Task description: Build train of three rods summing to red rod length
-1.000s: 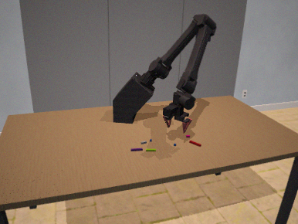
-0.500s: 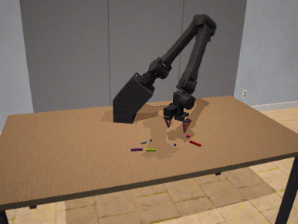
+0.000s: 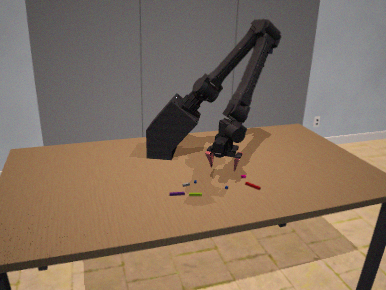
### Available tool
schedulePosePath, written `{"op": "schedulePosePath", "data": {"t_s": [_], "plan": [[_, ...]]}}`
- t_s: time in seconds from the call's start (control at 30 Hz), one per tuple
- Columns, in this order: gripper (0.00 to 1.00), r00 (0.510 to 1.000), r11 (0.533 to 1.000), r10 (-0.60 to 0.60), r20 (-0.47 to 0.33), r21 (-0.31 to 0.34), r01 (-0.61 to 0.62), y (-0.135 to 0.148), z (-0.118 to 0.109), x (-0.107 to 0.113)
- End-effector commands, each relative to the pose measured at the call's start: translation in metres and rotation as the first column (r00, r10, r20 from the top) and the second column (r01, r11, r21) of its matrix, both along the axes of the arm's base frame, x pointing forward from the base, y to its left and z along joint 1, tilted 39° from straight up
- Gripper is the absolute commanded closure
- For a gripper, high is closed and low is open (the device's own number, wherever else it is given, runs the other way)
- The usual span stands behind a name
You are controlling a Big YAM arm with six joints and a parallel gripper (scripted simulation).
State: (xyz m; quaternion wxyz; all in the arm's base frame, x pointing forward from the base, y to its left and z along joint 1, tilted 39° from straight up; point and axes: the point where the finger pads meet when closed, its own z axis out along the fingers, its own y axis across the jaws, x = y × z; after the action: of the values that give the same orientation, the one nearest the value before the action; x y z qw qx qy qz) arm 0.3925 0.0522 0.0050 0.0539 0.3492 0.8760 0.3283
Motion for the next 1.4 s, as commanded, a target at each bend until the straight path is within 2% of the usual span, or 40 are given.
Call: {"op": "schedulePosePath", "data": {"t_s": [0.0,0.03,0.1,0.13,0.23,0.27,0.33,0.37,0.43,0.47,0.57,0.6,0.67,0.7,0.8,0.83,0.93,0.97,1.07,1.1,1.17,1.2,1.37], "plan": [[0.0,0.993,0.995,0.09,0.07,-0.042,-0.087,-0.011,-0.007,0.0],[0.0,0.985,0.989,0.141,0.103,-0.068,-0.135,-0.013,-0.01,-0.002],[0.0,0.985,0.989,0.141,0.095,-0.065,-0.135,-0.013,-0.008,-0.001],[0.0,0.972,0.978,0.195,0.134,-0.096,-0.183,-0.015,-0.013,-0.004],[0.0,0.972,0.978,0.195,0.134,-0.096,-0.183,-0.015,-0.012,-0.003],[0.0,0.954,0.964,0.252,0.165,-0.126,-0.233,-0.017,-0.017,-0.006],[0.0,0.954,0.964,0.251,0.161,-0.124,-0.233,-0.018,-0.015,-0.004],[0.0,0.931,0.946,0.31,0.195,-0.16,-0.281,-0.019,-0.02,-0.008],[0.0,0.933,0.947,0.309,0.182,-0.153,-0.284,-0.019,-0.02,-0.009],[0.0,0.902,0.924,0.369,0.224,-0.196,-0.329,-0.022,-0.024,-0.01],[0.0,0.903,0.924,0.369,0.221,-0.194,-0.33,-0.022,-0.02,-0.006],[0.0,0.868,0.897,0.428,0.25,-0.234,-0.375,-0.024,-0.027,-0.012],[0.0,0.872,0.898,0.428,0.24,-0.226,-0.378,-0.024,-0.027,-0.013],[0.0,0.829,0.866,0.487,0.274,-0.274,-0.419,-0.026,-0.031,-0.015],[0.0,0.83,0.866,0.487,0.272,-0.272,-0.419,-0.026,-0.031,-0.015],[0.0,0.783,0.831,0.545,0.299,-0.319,-0.457,-0.029,-0.033,-0.014],[0.0,0.785,0.831,0.545,0.295,-0.315,-0.458,-0.029,-0.031,-0.012],[0.0,0.736,0.792,0.6,0.312,-0.357,-0.495,-0.03,-0.038,-0.019],[0.0,0.738,0.793,0.6,0.31,-0.354,-0.496,-0.031,-0.036,-0.016],[0.0,0.683,0.75,0.653,0.326,-0.399,-0.527,-0.032,-0.041,-0.022],[0.0,0.688,0.752,0.652,0.318,-0.388,-0.533,-0.032,-0.041,-0.024],[0.0,0.627,0.706,0.702,0.337,-0.441,-0.554,-0.034,-0.045,-0.025],[0.0,0.629,0.706,0.702,0.335,-0.438,-0.556,-0.035,-0.042,-0.02]]}}
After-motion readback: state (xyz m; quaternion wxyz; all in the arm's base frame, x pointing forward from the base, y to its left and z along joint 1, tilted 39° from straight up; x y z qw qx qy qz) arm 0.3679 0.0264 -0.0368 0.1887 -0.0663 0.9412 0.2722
